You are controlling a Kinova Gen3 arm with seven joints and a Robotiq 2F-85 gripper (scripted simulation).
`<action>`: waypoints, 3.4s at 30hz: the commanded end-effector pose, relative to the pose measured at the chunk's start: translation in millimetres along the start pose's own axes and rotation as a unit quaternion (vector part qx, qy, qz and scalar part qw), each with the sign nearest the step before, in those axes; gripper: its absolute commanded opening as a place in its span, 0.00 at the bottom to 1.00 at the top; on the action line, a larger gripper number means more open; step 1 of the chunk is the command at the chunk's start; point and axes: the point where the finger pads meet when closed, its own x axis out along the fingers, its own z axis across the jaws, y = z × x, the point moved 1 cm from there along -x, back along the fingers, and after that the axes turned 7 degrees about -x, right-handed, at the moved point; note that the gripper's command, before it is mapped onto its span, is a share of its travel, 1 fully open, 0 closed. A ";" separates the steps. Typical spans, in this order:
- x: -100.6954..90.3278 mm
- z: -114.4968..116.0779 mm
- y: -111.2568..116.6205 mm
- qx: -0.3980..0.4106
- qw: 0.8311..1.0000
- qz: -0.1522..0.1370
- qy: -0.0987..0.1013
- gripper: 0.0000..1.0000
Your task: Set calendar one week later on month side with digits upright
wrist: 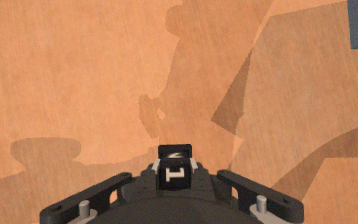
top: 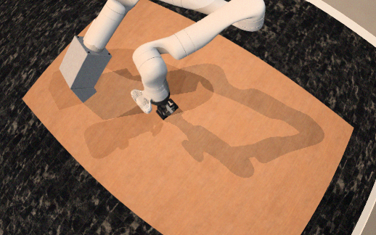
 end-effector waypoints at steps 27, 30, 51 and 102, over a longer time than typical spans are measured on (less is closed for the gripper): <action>3.9 -0.4 0.2 0.000 1.000 0.000 0.001 0.26; 4.9 -0.4 0.2 0.000 1.000 0.000 0.001 0.26; 9.4 -0.4 0.2 0.000 1.000 0.000 0.001 0.26; 9.4 -0.4 0.2 0.000 1.000 0.000 0.001 0.26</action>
